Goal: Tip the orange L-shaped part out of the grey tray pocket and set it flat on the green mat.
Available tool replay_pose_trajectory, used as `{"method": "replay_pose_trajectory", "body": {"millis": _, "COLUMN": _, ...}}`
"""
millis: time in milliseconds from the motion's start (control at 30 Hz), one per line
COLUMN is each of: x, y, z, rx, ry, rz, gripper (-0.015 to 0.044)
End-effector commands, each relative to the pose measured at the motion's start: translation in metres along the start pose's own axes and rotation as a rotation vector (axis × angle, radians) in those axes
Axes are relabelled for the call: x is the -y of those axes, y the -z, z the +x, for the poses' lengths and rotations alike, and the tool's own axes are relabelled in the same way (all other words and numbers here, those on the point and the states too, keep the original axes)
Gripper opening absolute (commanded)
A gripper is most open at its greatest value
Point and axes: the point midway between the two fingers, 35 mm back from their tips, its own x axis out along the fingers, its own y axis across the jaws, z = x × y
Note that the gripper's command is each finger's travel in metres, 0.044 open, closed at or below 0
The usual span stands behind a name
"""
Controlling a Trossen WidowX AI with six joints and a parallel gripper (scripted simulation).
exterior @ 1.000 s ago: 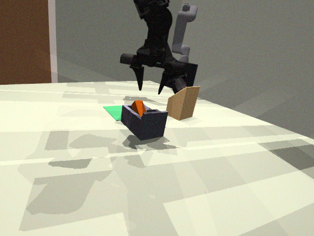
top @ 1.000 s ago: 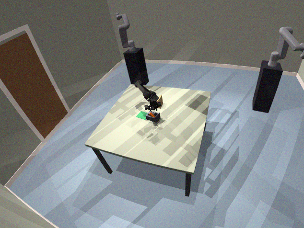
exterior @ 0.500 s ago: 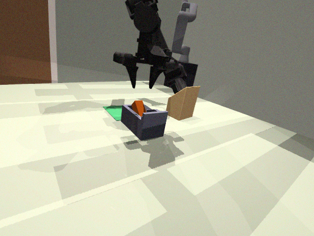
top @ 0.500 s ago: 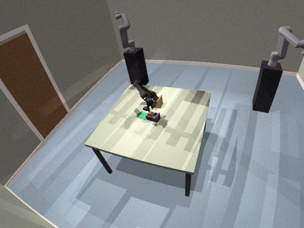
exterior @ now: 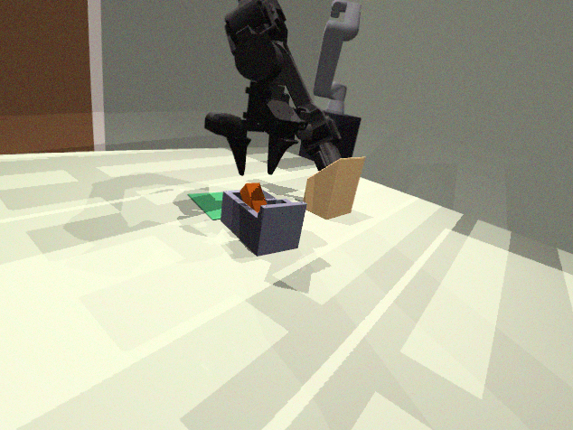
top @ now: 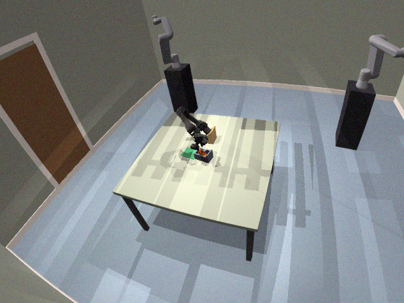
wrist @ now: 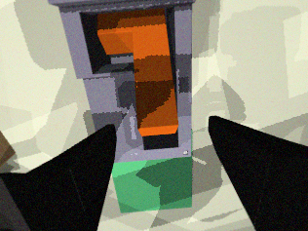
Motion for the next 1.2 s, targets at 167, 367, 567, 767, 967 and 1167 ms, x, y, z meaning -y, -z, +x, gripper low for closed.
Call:
{"method": "replay_pose_trajectory", "body": {"millis": 167, "x": 0.0, "y": -0.001, "z": 0.012, "rx": -0.003, "ry": 0.005, "rz": -0.008, "gripper": 0.028}}
{"method": "replay_pose_trajectory", "body": {"millis": 367, "x": 0.0, "y": -0.001, "z": 0.022, "rx": -0.003, "ry": 0.005, "rz": -0.008, "gripper": 0.028}}
{"method": "replay_pose_trajectory", "body": {"millis": 567, "x": 0.0, "y": -0.001, "z": 0.032, "rx": -0.004, "ry": 0.006, "rz": -0.008, "gripper": 0.028}}
{"method": "replay_pose_trajectory", "body": {"millis": 767, "x": 0.0, "y": 0.0, "z": 0.042, "rx": -0.004, "ry": 0.006, "rz": -0.008, "gripper": 0.028}}
{"method": "replay_pose_trajectory", "body": {"millis": 967, "x": 0.0, "y": 0.0, "z": 0.051, "rx": -0.005, "ry": 0.006, "rz": -0.008, "gripper": 0.028}}
{"method": "replay_pose_trajectory", "body": {"millis": 1167, "x": 0.002, "y": 0.0, "z": 0.048, "rx": 0.002, "ry": 0.007, "rz": 0.001, "gripper": 0.0201}}
